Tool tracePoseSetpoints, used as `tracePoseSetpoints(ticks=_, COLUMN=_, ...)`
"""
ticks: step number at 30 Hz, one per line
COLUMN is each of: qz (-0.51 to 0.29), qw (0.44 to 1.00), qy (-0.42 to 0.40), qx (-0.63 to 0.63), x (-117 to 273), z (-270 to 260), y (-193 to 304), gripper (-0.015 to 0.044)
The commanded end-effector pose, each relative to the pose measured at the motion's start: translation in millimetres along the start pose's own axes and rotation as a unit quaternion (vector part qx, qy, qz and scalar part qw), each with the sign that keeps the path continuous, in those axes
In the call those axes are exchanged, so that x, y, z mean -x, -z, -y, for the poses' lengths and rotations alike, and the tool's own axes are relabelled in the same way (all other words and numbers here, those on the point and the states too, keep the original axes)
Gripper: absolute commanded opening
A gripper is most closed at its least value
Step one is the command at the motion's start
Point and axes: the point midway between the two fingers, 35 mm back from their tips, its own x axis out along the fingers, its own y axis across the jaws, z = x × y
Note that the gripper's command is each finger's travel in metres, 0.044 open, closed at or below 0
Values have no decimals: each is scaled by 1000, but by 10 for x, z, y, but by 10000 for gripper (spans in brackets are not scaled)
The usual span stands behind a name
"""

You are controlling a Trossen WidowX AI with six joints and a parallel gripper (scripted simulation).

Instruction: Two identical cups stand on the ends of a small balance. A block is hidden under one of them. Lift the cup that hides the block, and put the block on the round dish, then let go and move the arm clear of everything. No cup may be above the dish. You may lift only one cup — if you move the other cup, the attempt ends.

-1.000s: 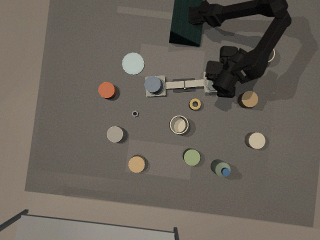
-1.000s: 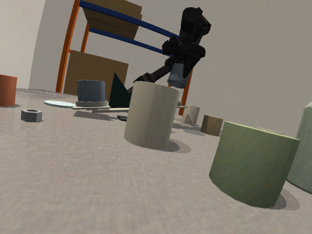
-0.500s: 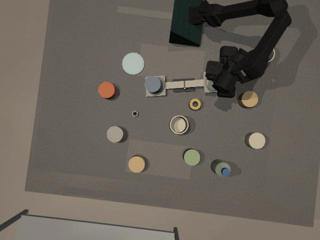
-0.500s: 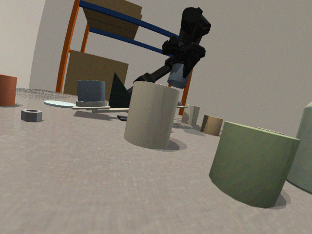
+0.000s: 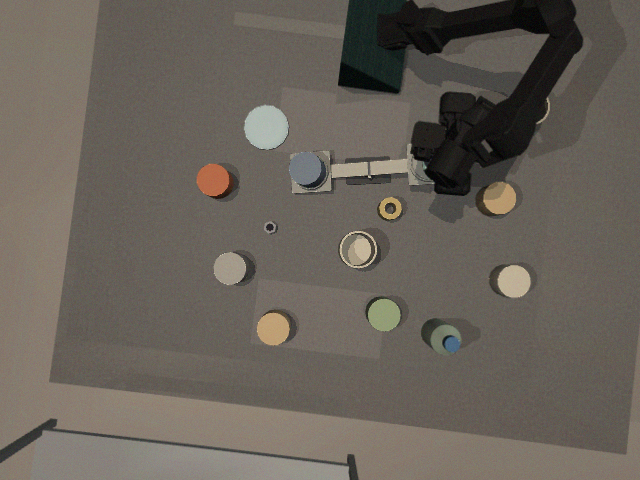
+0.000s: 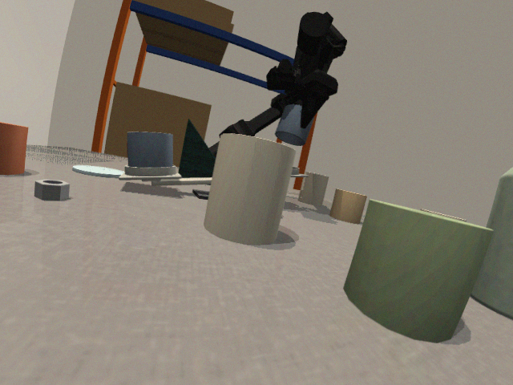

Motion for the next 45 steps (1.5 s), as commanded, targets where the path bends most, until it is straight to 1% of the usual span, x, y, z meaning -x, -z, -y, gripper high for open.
tracePoseSetpoints(ticks=1, qz=0, qw=1000, qy=-1, qx=-1, x=-1, z=-2, y=-3, gripper=0)
tracePoseSetpoints(ticks=8, qz=1, qw=1000, qy=1, qx=1, x=-28, z=-1, y=27, gripper=0)
tracePoseSetpoints(ticks=19, qz=6, qw=999, qy=16, qx=33, x=-445, z=111, y=521, gripper=0)
tracePoseSetpoints(ticks=31, qz=-13, qw=997, qy=31, qx=66, x=-829, z=410, y=1053, gripper=0)
tracePoseSetpoints(ticks=37, qz=-14, qw=997, qy=32, qx=68, x=-892, z=431, y=1081, gripper=0)
tracePoseSetpoints(ticks=45, qz=-15, qw=997, qy=32, qx=68, x=-1207, z=454, y=1093, gripper=0)
